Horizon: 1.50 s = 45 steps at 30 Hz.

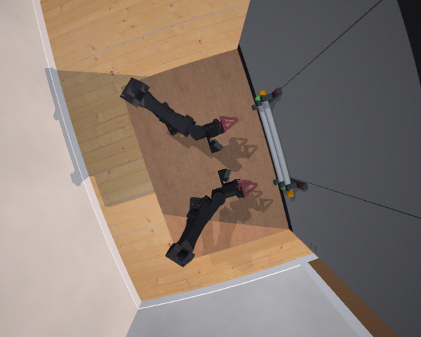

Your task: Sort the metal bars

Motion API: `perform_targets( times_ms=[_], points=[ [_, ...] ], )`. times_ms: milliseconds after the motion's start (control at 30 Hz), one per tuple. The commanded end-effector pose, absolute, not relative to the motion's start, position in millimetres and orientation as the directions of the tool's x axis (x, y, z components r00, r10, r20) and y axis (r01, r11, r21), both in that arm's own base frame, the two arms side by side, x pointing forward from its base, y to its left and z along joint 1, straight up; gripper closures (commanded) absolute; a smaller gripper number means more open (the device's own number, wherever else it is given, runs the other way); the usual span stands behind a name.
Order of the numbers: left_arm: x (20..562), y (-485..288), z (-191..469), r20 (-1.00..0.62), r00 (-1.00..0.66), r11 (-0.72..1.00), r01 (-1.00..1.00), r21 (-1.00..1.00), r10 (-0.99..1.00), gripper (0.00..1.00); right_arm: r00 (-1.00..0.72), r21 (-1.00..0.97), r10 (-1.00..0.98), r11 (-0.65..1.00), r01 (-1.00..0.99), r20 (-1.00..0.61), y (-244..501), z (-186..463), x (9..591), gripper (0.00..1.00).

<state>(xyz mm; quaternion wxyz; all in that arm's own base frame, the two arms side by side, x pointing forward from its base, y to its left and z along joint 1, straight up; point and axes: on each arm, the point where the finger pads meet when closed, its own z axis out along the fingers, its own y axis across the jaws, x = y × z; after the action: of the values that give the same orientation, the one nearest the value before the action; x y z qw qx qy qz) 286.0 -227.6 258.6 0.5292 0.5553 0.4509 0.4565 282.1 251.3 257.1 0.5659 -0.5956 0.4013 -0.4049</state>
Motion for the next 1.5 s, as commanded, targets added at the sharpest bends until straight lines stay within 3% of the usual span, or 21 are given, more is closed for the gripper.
perform_targets(
  times_ms=[0,1467],
  points=[
    [295,-230,256,0.000,0.186,0.000,0.000,1.000,0.983,0.00,0.356,-1.000,-0.934,0.000,0.000,0.000,254,256,289,0.00],
    [371,-245,187,0.000,0.186,0.000,0.000,1.000,0.983,0.00,0.356,-1.000,-0.934,0.000,0.000,0.000,281,187,362,0.00]
  ],
)
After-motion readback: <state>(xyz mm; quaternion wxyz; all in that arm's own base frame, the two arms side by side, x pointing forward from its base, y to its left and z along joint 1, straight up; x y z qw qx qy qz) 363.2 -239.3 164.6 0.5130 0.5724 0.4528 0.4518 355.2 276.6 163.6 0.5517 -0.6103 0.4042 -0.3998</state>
